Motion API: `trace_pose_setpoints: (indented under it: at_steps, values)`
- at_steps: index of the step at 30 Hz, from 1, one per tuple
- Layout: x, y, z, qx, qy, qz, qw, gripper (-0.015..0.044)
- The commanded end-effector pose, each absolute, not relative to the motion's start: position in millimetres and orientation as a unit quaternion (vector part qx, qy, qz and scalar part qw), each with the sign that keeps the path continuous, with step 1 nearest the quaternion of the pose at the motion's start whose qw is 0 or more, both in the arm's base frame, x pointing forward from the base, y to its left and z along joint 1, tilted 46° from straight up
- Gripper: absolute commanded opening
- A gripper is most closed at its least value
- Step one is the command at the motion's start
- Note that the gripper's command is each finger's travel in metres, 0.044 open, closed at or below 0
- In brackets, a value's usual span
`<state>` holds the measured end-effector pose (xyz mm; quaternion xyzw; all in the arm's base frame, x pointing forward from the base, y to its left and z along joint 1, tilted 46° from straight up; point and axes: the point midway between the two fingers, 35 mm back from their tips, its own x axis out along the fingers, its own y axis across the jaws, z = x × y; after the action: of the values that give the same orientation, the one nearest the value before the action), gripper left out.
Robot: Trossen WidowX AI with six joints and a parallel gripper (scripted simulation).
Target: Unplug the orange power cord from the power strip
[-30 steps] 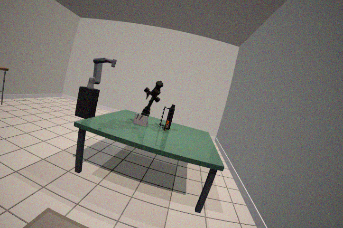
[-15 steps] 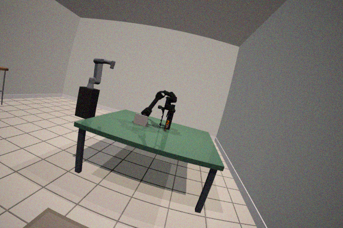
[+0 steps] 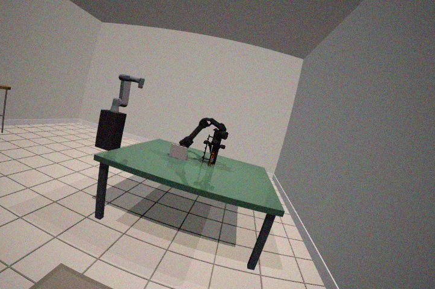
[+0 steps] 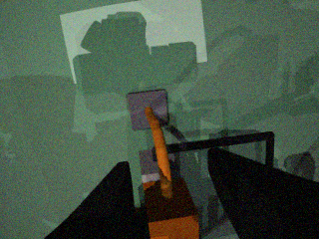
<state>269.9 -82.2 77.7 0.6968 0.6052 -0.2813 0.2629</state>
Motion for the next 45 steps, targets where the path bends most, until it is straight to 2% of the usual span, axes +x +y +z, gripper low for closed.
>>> trace_pose_setpoints:
  at_steps: [1,26,40,44,45]
  values:
    - [270,-79,79,0.699,0.605,-0.282,0.258,0.016]
    - [274,-52,107,0.699,0.605,-0.281,0.257,0.016]
    - [275,-43,99,0.699,0.605,-0.281,0.257,0.016]
    - [275,-45,100,0.698,0.606,-0.281,0.259,0.0055]
    - [275,-45,100,0.698,0.606,-0.281,0.259,0.0048]
